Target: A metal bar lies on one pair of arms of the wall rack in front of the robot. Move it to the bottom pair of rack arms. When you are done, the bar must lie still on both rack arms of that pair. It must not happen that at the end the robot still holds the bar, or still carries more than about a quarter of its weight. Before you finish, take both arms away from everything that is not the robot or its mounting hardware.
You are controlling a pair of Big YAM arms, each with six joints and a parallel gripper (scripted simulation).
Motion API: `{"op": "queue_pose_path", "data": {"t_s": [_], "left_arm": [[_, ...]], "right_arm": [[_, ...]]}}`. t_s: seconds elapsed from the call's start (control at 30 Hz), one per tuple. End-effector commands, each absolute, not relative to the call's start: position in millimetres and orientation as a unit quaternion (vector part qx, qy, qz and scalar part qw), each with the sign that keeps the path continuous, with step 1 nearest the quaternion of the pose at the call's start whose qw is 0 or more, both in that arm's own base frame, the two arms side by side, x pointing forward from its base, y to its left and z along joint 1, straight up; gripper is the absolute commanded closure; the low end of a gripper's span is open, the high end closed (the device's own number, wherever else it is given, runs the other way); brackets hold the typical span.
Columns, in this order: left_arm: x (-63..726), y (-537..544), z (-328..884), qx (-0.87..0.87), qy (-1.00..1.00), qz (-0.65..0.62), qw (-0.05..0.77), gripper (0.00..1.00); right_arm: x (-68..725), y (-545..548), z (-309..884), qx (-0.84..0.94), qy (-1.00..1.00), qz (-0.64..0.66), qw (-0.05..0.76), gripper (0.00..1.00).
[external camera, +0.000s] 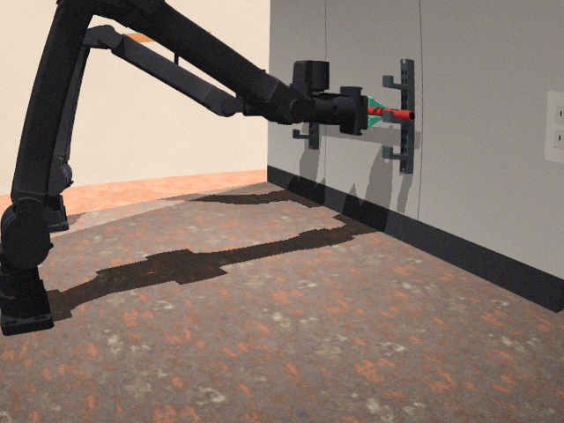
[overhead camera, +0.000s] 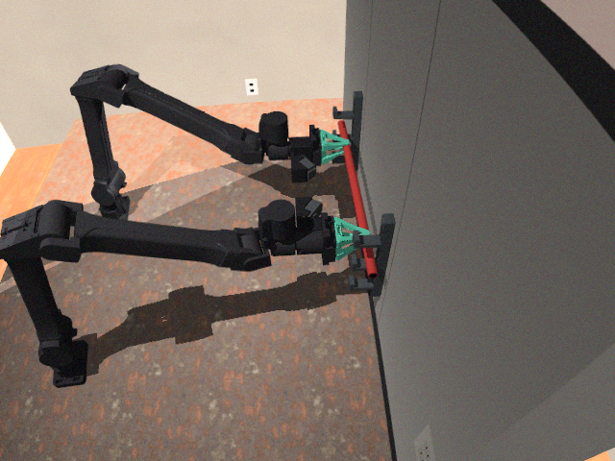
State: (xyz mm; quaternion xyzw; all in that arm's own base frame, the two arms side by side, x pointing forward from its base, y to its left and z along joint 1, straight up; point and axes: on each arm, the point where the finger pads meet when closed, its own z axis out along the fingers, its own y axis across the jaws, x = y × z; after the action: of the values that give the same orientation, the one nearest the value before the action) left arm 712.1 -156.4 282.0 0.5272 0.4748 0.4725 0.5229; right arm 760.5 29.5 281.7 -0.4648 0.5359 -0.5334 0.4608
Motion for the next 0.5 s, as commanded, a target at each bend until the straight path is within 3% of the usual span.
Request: {"op": "queue_pose_path", "data": {"t_s": [0.0, 0.47], "left_arm": [[710, -156, 314, 0.513, 0.466, 0.484, 0.534, 1.0], [710, -158, 326, 0.513, 0.466, 0.484, 0.534, 1.0]], "right_arm": [[766, 17, 322, -0.445, 0.529, -0.549, 0.471, 1.0], [762, 16, 334, -0.445, 0.529, -0.549, 0.471, 1.0]]}}
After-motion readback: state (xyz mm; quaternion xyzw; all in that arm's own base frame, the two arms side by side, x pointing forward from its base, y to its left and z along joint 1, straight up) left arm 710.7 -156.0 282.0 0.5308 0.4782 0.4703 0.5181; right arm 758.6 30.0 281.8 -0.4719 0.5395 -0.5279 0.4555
